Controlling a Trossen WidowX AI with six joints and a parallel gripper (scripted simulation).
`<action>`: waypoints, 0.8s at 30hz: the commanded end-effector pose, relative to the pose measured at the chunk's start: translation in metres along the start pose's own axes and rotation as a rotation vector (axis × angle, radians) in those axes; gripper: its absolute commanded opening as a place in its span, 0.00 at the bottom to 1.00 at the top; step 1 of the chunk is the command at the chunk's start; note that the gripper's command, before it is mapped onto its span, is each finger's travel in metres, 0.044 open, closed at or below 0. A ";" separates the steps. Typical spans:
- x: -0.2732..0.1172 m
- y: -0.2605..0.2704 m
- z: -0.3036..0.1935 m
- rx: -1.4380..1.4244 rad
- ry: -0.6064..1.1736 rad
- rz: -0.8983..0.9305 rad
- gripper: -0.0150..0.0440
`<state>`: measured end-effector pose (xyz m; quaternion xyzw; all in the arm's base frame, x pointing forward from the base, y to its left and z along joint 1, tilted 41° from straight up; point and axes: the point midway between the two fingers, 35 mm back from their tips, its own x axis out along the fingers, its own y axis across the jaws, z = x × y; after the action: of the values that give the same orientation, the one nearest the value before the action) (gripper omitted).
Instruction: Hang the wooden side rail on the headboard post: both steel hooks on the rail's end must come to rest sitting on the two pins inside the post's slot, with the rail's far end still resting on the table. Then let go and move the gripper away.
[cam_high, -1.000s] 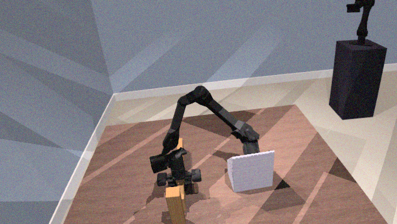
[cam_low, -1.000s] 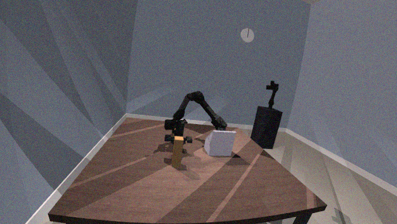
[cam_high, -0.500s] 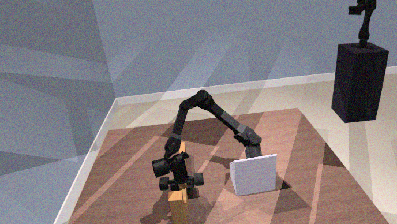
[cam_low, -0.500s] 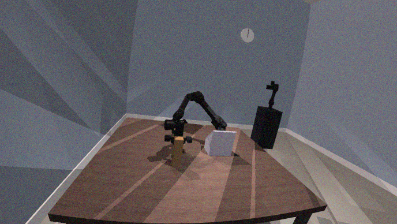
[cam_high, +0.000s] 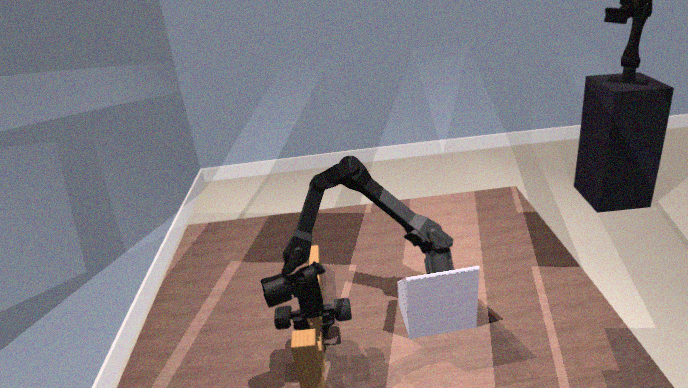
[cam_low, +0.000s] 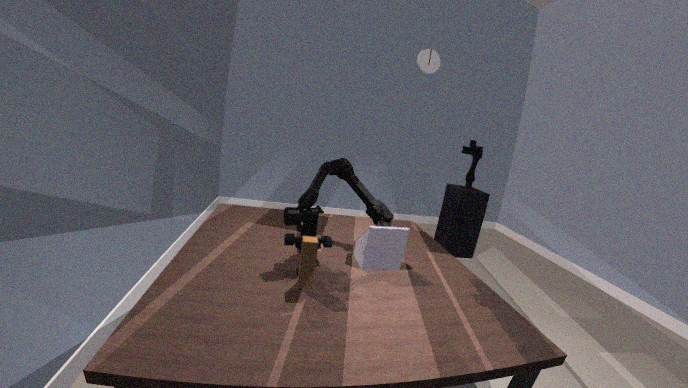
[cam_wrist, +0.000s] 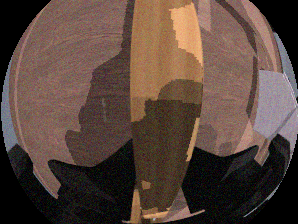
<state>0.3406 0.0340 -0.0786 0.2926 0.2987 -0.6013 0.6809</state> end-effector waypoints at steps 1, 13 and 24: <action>0.000 0.009 0.002 0.006 0.000 0.016 0.25; 0.000 0.015 0.002 0.006 0.000 0.016 0.25; -0.001 0.019 0.002 0.006 0.000 0.016 0.25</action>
<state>0.3512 0.0355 -0.0780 0.2948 0.2979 -0.6013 0.6802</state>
